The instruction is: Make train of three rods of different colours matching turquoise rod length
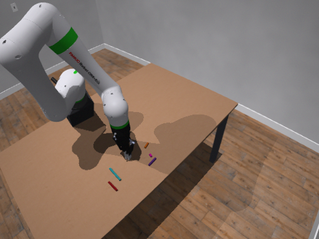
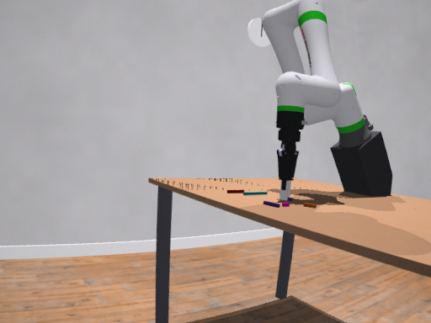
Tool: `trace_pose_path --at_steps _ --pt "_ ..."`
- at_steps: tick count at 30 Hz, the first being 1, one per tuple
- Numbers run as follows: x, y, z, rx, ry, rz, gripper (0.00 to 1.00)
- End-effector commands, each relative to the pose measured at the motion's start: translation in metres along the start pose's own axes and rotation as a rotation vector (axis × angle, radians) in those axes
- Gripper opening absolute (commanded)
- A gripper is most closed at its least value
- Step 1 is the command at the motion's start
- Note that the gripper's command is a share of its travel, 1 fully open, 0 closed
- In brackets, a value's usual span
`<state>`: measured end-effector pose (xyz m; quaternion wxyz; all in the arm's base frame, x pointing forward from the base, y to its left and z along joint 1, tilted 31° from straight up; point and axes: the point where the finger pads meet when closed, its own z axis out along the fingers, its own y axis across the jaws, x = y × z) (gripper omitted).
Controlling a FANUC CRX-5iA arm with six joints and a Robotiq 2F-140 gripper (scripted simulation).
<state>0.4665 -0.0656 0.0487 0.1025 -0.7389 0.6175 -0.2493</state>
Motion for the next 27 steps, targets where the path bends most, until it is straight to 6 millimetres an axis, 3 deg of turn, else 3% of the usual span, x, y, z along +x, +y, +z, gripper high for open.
trace_pose_path --at_steps 1,27 --pt "0.0 -0.0001 -0.0001 0.0 0.0 0.0 0.03" --pt "0.0 -0.0001 -0.0001 0.0 0.0 0.0 0.05"
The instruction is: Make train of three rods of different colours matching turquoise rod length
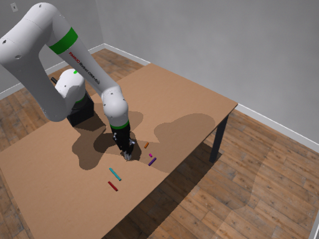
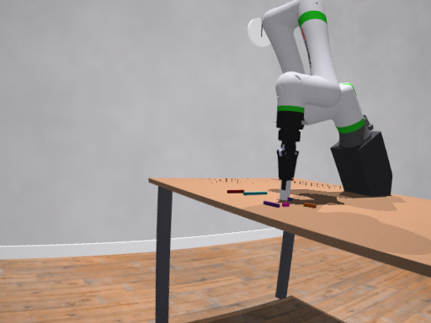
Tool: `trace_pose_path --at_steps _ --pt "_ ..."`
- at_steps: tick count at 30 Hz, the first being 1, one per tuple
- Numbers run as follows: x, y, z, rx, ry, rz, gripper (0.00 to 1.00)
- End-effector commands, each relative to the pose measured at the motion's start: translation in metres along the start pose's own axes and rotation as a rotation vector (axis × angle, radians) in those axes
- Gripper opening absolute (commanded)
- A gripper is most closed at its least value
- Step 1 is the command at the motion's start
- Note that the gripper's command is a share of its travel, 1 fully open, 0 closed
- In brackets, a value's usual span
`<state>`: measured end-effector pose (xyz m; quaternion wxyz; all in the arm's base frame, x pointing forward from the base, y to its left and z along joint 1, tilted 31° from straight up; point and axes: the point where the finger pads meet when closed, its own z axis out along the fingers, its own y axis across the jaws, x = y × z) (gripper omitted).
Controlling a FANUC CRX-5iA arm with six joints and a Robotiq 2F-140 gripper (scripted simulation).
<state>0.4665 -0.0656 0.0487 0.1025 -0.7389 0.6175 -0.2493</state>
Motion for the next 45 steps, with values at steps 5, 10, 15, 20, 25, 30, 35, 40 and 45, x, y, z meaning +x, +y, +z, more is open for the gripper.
trace_pose_path --at_steps 5,10,15,20,25,30,35,40,45 --pt "0.0 0.0 0.0 0.0 0.0 0.0 0.1" --pt "0.0 0.0 0.0 0.0 0.0 0.0 0.12" --pt "0.0 0.0 0.0 0.0 0.0 0.0 0.15" --pt "0.0 0.0 0.0 0.0 0.0 0.0 0.15" --pt "0.0 0.0 -0.003 0.0 0.0 0.0 0.15" --pt "0.0 0.0 -0.01 0.0 0.0 0.0 0.15" --pt "0.0 0.0 -0.032 0.0 0.0 0.0 0.15" --pt "0.0 0.0 -0.06 0.0 0.0 0.0 0.15" --pt "0.0 0.0 -0.074 0.0 0.0 0.0 0.15"
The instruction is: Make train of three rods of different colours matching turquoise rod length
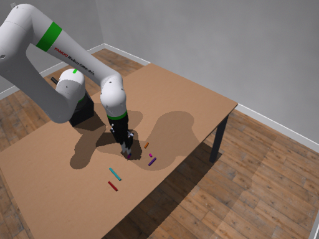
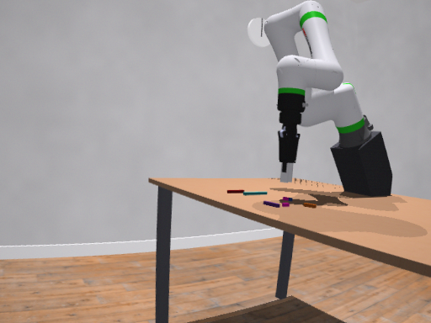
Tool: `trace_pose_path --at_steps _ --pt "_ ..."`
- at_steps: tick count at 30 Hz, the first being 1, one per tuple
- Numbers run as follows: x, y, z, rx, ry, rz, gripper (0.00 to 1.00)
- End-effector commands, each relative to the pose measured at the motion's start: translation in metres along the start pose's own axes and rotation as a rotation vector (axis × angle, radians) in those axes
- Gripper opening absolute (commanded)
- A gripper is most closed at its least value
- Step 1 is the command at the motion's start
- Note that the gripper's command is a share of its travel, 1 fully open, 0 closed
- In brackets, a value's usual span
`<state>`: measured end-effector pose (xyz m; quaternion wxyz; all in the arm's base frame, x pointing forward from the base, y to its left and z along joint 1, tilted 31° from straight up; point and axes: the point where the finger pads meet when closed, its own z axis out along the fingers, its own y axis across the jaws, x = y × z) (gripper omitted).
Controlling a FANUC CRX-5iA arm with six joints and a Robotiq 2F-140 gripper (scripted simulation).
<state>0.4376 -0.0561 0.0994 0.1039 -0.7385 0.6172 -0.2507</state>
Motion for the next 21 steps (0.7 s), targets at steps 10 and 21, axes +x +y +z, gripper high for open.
trace_pose_path --at_steps 10,21 --pt "0.0 0.0 -0.031 -0.004 0.0 0.0 1.0" --pt "0.0 0.0 -0.031 -0.004 0.0 0.0 1.0"
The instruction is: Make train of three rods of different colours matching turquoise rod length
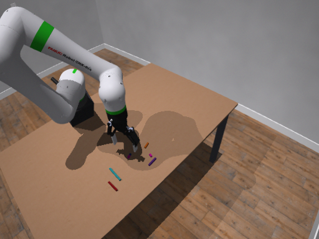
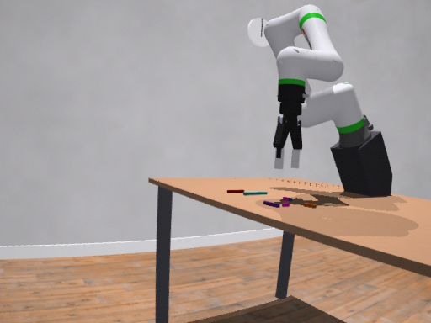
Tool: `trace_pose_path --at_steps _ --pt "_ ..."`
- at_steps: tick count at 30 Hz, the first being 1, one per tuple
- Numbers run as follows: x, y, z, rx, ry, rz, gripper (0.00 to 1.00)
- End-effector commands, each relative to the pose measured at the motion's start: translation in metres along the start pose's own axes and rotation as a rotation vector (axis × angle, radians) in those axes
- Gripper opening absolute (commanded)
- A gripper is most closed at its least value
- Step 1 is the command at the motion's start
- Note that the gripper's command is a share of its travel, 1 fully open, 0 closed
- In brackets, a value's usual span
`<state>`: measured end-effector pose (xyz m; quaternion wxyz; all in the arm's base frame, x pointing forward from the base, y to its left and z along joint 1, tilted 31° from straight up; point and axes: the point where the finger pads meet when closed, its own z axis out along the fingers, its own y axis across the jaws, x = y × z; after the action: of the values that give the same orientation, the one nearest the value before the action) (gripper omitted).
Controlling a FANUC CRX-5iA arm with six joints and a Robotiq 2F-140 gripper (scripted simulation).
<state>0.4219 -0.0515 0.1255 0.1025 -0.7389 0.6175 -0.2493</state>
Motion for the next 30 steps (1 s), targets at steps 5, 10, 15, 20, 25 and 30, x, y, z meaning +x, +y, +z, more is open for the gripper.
trace_pose_path --at_steps 5,10,15,20,25,30 --pt "0.0 0.0 0.0 0.0 0.0 0.0 1.0" --pt "0.0 0.0 0.0 0.0 0.0 -0.002 1.0" --pt "0.003 -0.001 0.0 -0.002 -0.001 -0.022 1.0" --pt "0.018 -0.003 0.003 -0.015 -0.005 -0.143 1.0" --pt "0.041 -0.005 0.006 -0.026 -0.014 -0.308 1.0" --pt "0.056 -0.007 0.009 -0.029 -0.02 -0.416 1.0"
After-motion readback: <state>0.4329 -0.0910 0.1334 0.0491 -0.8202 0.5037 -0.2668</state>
